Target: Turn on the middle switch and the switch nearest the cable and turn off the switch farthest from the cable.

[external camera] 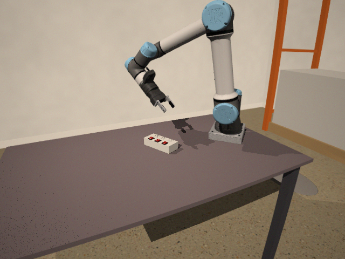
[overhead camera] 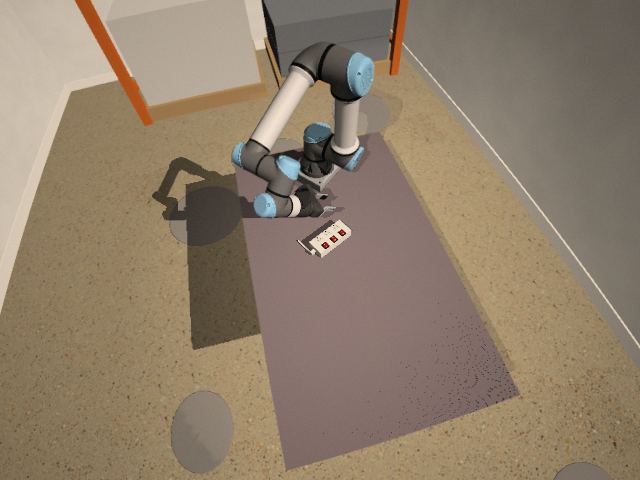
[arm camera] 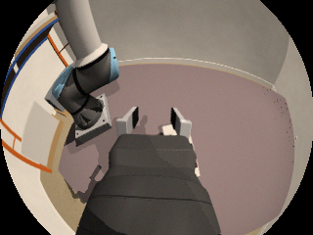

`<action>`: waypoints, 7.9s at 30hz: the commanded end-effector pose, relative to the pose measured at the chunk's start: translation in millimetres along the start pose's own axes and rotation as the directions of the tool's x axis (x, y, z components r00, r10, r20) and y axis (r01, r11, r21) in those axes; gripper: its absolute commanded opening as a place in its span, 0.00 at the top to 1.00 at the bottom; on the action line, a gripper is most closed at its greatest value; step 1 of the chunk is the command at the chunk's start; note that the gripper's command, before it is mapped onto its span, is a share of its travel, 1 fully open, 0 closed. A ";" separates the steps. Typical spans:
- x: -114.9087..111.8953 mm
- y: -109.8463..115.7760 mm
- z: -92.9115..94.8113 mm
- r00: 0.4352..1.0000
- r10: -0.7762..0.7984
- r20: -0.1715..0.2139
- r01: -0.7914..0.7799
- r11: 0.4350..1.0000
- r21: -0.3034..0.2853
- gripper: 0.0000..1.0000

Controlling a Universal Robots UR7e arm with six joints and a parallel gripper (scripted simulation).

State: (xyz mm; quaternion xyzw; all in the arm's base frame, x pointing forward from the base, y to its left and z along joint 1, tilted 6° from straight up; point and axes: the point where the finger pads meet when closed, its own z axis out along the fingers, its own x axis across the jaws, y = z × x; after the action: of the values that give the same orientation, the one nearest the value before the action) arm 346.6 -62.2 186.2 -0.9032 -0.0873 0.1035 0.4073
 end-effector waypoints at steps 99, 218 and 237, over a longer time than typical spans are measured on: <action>92.3 86.1 42.9 0.318 -0.698 0.642 0.936 0.121 -0.332 0.00; 79.2 98.4 15.7 0.962 -0.273 -0.017 0.171 0.648 -0.742 1.00; 79.2 98.4 15.7 0.962 -0.273 -0.017 0.171 0.648 -0.742 1.00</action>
State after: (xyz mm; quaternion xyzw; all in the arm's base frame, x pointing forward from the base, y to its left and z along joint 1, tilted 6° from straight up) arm 425.8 -95.8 92.3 -0.9771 -0.2054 -0.0483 0.0254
